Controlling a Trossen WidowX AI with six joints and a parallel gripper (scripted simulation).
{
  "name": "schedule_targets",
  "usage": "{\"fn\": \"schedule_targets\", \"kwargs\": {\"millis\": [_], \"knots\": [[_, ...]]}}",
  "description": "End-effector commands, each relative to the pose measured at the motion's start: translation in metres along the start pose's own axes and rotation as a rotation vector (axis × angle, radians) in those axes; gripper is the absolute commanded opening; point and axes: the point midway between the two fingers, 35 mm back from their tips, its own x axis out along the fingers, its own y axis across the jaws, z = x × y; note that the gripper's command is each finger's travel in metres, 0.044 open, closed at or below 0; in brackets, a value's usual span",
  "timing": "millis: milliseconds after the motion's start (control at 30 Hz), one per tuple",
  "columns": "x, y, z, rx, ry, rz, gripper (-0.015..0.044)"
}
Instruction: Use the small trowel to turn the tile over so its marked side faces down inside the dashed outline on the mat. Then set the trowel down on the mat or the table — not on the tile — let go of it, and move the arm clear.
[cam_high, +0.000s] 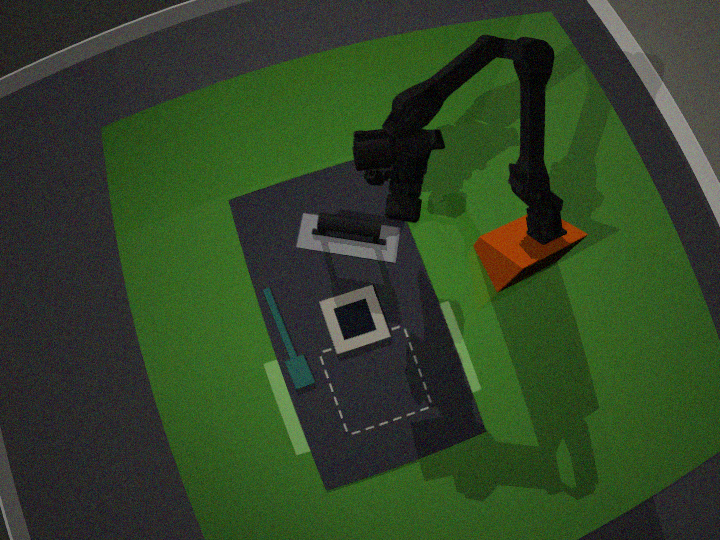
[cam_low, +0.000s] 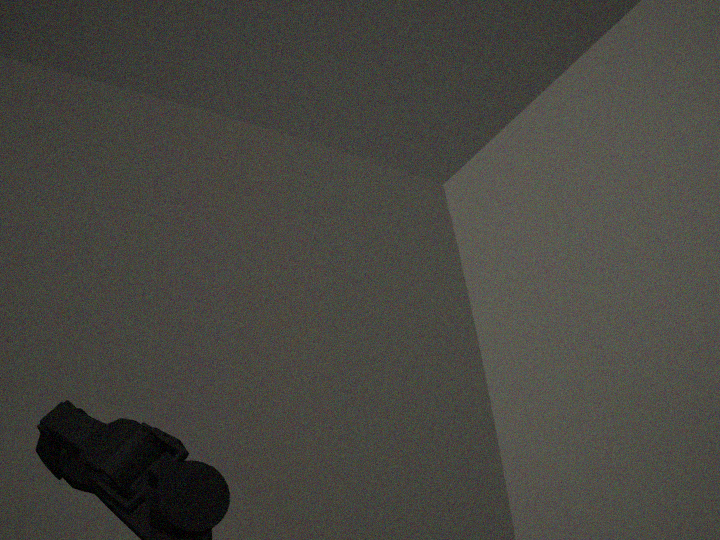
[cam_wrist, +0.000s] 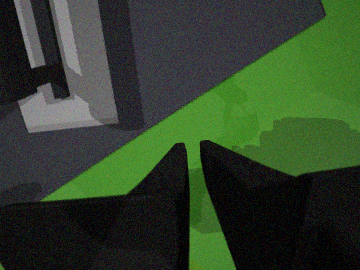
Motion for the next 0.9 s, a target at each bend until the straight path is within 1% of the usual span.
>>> {"fn": "schedule_targets", "kwargs": {"millis": [0,400,533,867], "knots": [[0.0000,0.0000,0.0000,0.000,0.000,0.000,0.0000],[0.0000,0.0000,0.0000,0.000,0.000,0.000,0.0000],[0.0000,0.0000,0.0000,0.000,0.000,0.000,0.0100],[0.0000,0.0001,0.0000,0.000,0.000,0.000,0.0100]]}}
